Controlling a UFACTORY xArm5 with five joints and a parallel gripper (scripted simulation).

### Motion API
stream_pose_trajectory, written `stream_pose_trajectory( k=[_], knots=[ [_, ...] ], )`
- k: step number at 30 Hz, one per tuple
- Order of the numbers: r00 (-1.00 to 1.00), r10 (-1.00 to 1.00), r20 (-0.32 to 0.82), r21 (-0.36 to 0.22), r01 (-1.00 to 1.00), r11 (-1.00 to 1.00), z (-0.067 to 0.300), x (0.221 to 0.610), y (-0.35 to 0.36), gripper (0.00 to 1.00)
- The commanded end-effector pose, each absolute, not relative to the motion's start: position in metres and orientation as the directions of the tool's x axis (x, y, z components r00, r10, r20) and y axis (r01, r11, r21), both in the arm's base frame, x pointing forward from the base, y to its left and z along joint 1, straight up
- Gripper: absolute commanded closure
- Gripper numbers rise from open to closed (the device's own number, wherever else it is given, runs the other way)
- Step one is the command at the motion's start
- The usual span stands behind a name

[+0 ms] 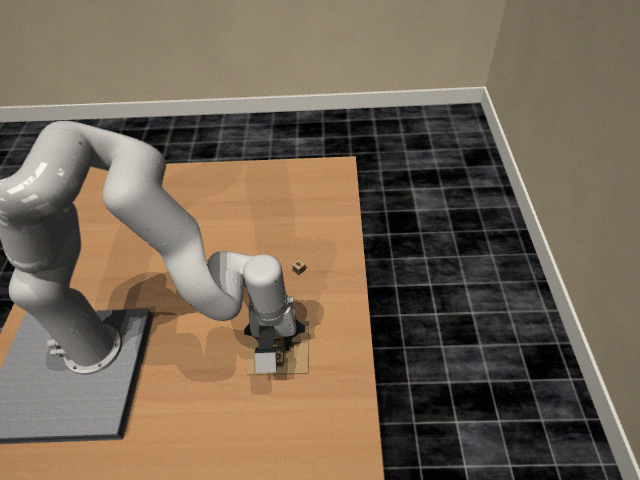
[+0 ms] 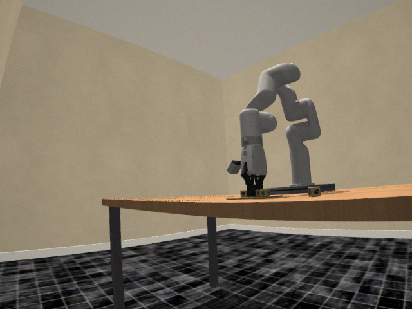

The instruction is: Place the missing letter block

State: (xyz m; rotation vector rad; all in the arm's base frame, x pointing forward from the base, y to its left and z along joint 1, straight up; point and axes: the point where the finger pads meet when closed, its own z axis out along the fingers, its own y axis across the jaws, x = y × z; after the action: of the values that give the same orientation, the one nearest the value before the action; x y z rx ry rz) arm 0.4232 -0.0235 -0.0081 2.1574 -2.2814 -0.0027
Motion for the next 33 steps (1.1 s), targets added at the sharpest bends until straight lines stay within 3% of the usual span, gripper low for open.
stream_pose_trajectory(
  k=[1,8,19,31,32,33],
  knots=[
    [-0.056,-0.998,0.000,-0.001,-0.998,0.056,-0.005,0.425,-0.024,0.58],
    [-0.056,-0.998,0.000,-0.001,-0.998,0.056,0.007,0.425,-0.024,0.58],
    [-0.056,-0.998,0.000,-0.001,-0.998,0.056,0.064,0.424,-0.024,0.58],
    [-0.056,-0.998,0.000,-0.001,-0.998,0.056,0.082,0.424,-0.024,0.58],
    [-0.056,-0.998,0.000,-0.001,-0.998,0.056,0.082,0.424,-0.024,0.00],
    [-0.056,-0.998,0.000,-0.001,-0.998,0.056,0.082,0.424,-0.024,0.00]
  ],
)
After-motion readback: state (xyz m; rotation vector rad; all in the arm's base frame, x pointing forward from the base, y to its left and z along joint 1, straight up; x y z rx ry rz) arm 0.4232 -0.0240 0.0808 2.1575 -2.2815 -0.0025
